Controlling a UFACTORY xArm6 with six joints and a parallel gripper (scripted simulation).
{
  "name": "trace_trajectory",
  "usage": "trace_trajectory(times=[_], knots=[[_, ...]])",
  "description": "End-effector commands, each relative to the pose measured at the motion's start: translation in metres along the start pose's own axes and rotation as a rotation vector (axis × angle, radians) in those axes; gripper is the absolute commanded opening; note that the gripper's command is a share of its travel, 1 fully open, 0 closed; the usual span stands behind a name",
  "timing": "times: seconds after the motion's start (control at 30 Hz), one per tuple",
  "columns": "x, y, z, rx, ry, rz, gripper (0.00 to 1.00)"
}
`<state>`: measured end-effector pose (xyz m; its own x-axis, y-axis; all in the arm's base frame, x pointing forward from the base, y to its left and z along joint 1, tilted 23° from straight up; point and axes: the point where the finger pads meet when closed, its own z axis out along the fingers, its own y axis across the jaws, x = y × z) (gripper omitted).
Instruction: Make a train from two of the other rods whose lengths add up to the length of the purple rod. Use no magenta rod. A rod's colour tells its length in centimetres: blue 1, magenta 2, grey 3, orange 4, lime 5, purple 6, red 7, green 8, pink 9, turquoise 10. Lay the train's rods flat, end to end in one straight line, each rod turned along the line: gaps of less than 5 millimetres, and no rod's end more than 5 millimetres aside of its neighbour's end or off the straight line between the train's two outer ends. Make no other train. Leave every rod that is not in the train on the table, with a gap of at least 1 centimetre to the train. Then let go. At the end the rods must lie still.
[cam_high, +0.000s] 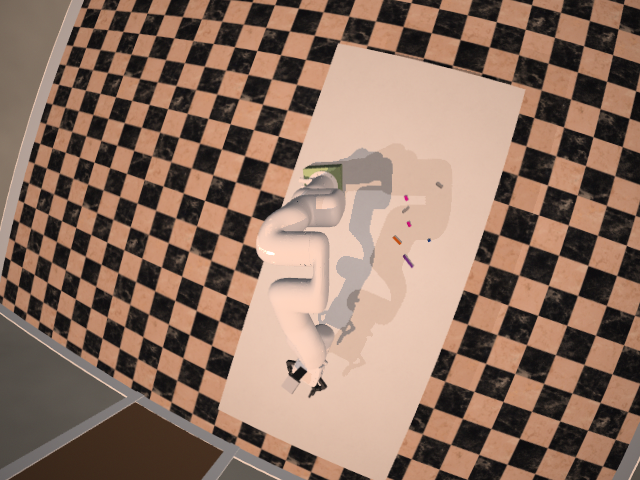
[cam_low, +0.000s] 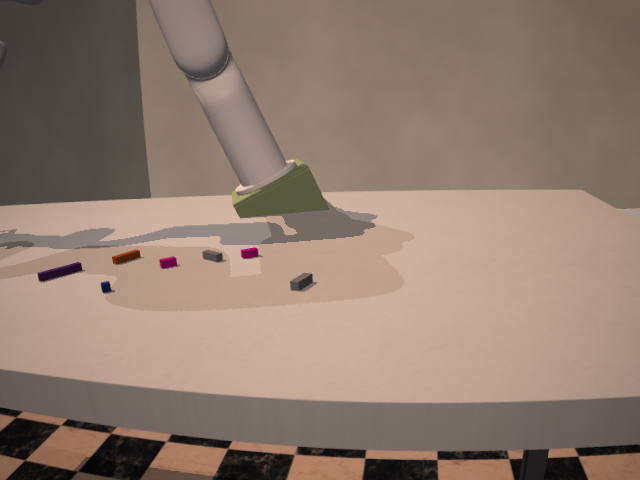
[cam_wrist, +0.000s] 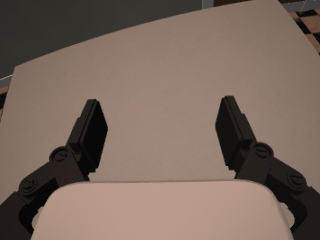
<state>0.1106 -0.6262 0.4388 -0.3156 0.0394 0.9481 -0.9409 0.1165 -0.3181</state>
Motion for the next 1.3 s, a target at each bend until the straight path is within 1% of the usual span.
trace_trajectory(times=[0.0,0.07,0.17,0.5,0.57,0.6,0.73,1.07,1.13,1.17,1.27], knots=[[-0.015,-0.018,-0.01,0.006,-0.031,-0.038,1.0],[-0.036,-0.037,-0.024,0.023,-0.073,-0.089,1.0],[-0.049,-0.049,-0.033,0.035,-0.098,-0.122,1.0],[-0.107,-0.096,-0.081,0.099,-0.213,-0.279,1.0],[-0.107,-0.096,-0.081,0.099,-0.213,-0.279,1.0],[-0.122,-0.108,-0.097,0.12,-0.244,-0.327,1.0],[-0.139,-0.12,-0.114,0.145,-0.278,-0.38,1.0],[-0.192,-0.152,-0.177,0.239,-0.385,-0.566,1.0],[-0.192,-0.152,-0.177,0.239,-0.385,-0.566,1.0],[-0.207,-0.159,-0.197,0.269,-0.414,-0.623,1.0],[-0.217,-0.163,-0.211,0.292,-0.433,-0.664,1.0]])
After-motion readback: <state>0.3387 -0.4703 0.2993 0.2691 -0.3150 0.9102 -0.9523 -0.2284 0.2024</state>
